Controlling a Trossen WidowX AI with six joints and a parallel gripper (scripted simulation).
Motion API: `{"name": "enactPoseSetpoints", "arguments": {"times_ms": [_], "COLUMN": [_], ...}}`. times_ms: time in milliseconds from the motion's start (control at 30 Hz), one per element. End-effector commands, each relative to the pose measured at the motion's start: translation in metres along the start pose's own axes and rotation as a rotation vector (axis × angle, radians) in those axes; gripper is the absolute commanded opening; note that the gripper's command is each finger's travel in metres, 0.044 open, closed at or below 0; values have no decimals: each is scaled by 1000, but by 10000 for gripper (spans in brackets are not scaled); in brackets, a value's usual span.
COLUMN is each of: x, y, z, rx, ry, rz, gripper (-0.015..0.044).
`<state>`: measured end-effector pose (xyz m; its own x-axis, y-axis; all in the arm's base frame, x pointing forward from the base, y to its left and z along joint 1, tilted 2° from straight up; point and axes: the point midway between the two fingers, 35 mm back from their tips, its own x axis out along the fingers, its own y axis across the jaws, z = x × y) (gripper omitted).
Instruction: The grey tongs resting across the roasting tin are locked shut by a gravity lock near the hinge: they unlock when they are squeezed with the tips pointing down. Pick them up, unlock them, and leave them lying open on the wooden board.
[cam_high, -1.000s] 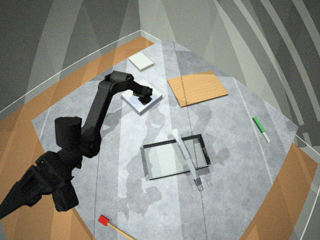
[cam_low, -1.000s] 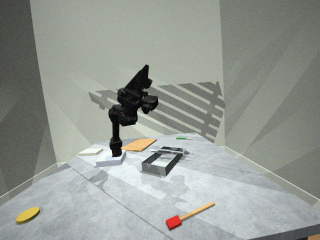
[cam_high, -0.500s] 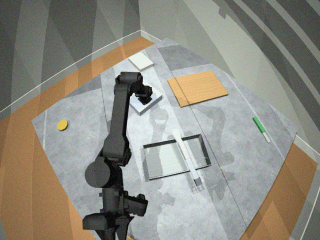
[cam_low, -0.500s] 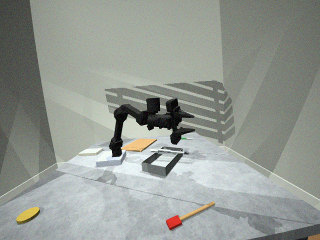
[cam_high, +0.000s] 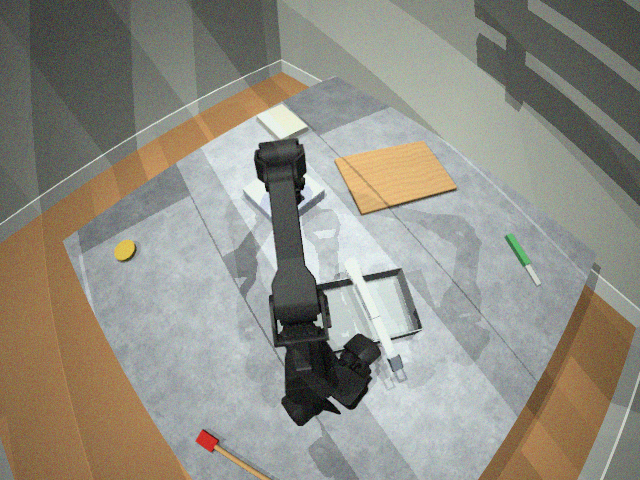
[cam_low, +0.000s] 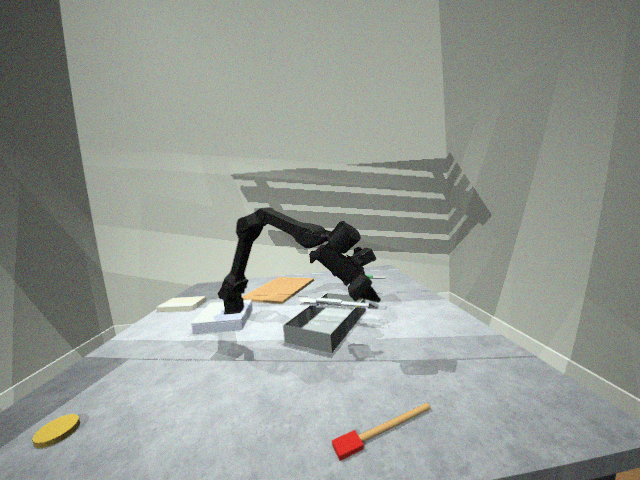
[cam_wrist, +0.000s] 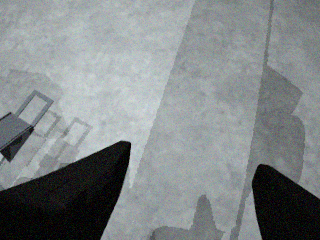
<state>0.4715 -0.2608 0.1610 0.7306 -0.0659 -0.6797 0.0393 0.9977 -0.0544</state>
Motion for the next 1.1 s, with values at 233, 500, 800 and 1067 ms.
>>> {"name": "enactPoseSetpoints", "arguments": {"times_ms": [233,500,800,1067], "x": [-15,-15,-10,2], "y": [140,140,141,146], "z": [-77,-77,-78,-83], "rx": [754,754,754,754], "ry": [576,576,576,576], "rz": [250,250,250,250], "gripper": [260,260,260,260]}}
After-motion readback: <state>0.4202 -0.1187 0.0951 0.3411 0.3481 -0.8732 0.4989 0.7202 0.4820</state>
